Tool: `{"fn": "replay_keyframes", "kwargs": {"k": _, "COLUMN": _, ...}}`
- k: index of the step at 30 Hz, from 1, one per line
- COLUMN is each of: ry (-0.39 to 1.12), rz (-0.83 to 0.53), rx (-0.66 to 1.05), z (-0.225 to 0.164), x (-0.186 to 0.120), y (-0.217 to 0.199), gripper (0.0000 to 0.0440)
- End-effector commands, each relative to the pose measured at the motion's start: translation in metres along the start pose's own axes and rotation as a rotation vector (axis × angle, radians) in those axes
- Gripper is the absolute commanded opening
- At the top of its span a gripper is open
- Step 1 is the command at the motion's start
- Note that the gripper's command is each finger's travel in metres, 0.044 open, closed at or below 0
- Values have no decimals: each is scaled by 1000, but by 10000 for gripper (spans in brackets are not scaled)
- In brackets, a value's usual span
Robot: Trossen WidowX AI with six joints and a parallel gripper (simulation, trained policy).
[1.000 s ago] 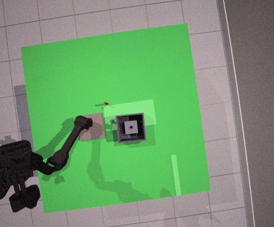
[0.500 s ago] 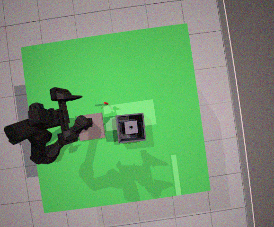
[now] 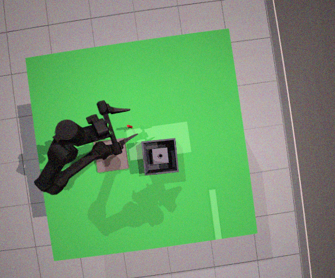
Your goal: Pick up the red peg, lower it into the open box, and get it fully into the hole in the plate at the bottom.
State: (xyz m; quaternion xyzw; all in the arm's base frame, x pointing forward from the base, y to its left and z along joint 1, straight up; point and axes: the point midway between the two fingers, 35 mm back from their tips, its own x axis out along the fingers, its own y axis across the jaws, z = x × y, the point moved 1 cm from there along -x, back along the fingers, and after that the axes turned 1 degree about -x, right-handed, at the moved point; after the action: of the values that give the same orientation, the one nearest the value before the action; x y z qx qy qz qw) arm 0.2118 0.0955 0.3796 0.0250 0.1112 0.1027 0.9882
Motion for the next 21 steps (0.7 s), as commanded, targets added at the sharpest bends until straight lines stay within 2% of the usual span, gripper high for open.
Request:
{"fn": "replay_keyframes", "kwargs": {"k": 1, "ry": 108, "rz": -9, "rx": 45, "z": -26, "x": 9, "y": 0, "gripper": 440}}
{"fn": "replay_keyframes", "kwargs": {"k": 10, "ry": 390, "rz": -73, "rx": 185, "z": -90, "x": 21, "y": -1, "gripper": 440}}
{"fn": "replay_keyframes", "kwargs": {"k": 21, "ry": 710, "rz": -220, "rx": 349, "z": -162, "x": 17, "y": 0, "gripper": 440}}
